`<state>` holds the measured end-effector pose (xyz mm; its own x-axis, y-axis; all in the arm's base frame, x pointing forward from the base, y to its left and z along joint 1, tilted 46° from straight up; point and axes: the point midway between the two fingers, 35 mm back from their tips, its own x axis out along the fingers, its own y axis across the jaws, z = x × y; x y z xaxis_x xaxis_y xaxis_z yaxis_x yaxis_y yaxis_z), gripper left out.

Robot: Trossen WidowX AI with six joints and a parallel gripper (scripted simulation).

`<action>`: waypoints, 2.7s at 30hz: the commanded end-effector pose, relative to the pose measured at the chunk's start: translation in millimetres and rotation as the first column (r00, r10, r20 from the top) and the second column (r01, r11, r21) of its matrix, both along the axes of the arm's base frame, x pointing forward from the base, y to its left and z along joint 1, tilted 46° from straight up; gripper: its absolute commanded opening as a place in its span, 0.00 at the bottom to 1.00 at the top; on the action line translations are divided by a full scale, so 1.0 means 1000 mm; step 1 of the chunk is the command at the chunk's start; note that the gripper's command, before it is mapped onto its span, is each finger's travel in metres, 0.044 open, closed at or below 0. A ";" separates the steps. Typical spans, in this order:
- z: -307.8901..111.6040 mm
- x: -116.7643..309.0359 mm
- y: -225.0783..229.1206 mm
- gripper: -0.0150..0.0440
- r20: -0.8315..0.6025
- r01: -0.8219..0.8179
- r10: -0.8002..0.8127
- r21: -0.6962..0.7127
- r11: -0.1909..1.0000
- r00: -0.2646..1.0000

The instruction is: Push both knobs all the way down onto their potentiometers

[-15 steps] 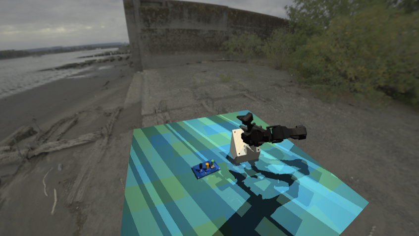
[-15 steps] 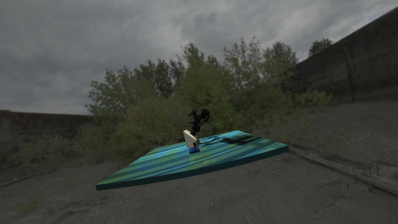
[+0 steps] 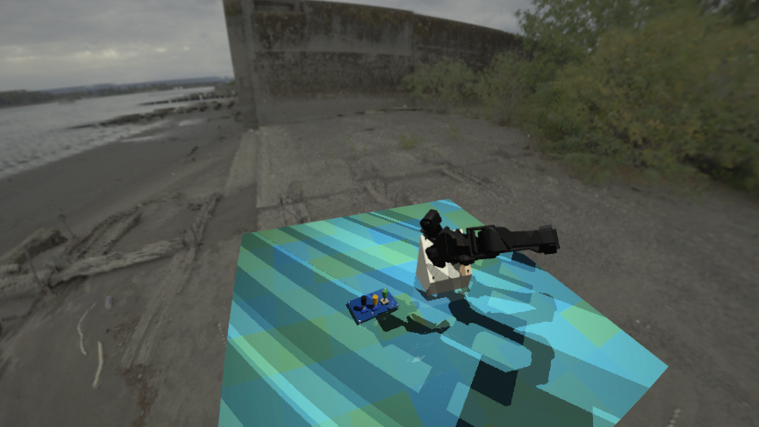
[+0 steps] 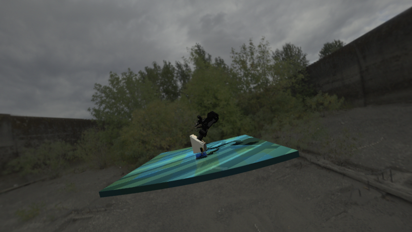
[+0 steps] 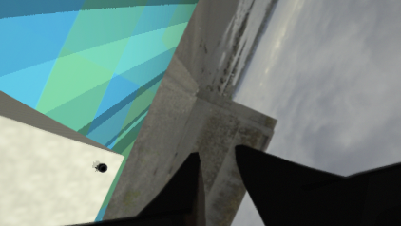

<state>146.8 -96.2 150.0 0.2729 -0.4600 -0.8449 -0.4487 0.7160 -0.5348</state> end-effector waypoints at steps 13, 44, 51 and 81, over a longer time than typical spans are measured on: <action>-0.031 0.063 0.040 0.25 -0.107 -0.001 0.061 0.487 0.874 0.992; -0.083 0.157 0.078 0.25 -0.215 0.203 0.018 0.944 0.259 0.976; -0.097 0.159 0.092 0.25 -0.215 0.203 0.019 0.944 0.259 0.977; -0.111 0.161 0.106 0.25 -0.214 0.202 0.019 0.945 0.258 0.977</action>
<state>307.7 9.1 39.1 0.1097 0.6995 -0.7062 -0.3352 0.6949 0.6363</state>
